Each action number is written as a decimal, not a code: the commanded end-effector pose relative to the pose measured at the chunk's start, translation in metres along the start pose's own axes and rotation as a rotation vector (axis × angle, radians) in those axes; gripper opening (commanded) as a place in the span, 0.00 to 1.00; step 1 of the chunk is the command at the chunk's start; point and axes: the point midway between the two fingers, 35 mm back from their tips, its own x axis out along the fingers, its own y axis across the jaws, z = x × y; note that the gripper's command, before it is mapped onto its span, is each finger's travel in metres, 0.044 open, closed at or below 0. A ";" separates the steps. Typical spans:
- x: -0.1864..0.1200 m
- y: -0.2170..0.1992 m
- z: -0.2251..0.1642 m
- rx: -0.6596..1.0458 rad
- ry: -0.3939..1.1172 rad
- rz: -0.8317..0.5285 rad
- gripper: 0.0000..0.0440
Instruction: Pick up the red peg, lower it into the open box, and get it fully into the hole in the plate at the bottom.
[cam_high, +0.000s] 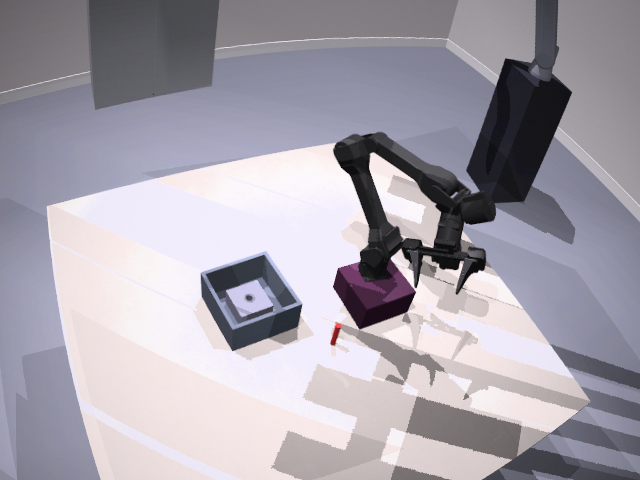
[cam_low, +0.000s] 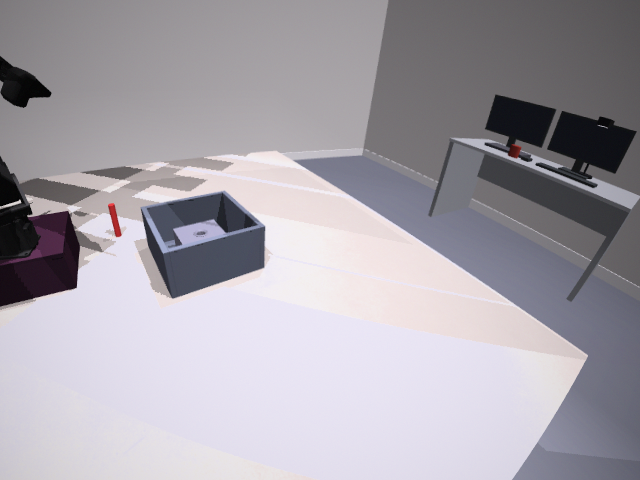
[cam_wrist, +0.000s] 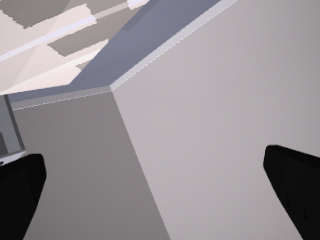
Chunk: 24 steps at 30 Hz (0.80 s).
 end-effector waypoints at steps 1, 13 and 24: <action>0.003 0.003 -0.004 0.121 -0.012 0.012 1.00; 0.016 0.021 -0.015 0.534 -0.035 0.085 1.00; 0.027 0.041 -0.021 0.910 -0.032 0.172 1.00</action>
